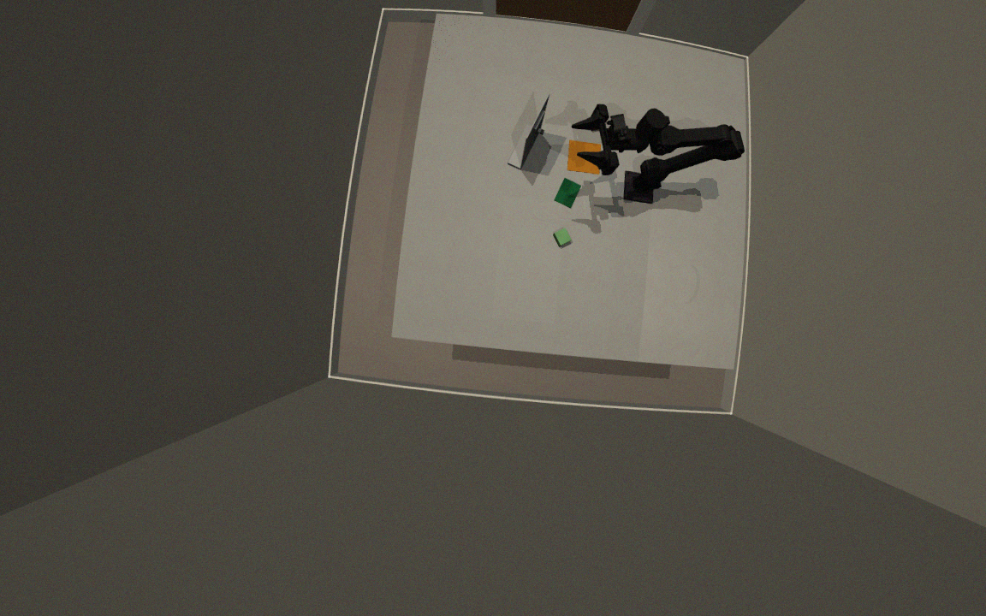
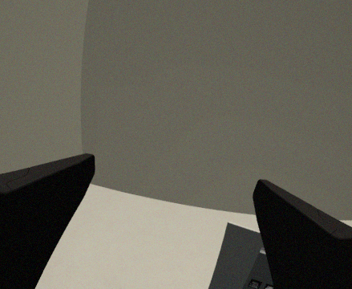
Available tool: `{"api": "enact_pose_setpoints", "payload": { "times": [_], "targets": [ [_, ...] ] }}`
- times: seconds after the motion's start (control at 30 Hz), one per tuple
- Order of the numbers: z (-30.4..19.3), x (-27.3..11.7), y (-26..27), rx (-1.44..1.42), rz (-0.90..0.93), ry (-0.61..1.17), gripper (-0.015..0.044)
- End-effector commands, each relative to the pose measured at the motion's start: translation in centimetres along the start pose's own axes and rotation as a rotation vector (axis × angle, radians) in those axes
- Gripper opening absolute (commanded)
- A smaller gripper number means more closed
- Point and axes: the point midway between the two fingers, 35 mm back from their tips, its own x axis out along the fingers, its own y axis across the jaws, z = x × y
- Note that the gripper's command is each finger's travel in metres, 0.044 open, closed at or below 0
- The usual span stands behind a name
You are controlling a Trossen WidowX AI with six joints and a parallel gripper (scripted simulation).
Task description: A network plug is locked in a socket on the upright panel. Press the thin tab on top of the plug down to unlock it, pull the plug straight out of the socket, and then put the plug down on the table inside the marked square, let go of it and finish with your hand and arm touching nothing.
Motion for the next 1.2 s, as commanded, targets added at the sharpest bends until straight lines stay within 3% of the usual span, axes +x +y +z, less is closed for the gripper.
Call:
{"api": "enact_pose_setpoints", "payload": {
  "times": [0.0,0.3,1.17],
  "targets": [
    [-0.1,0.0,0.0,0.006,-0.001,0.000,0.0374],
    [-3.8,-0.5,-1.9,0.295,-0.061,0.012,0.0156],
    [-15.1,-5.0,-6.8,1.200,-0.260,-0.065,0.0156]
  ]
}}
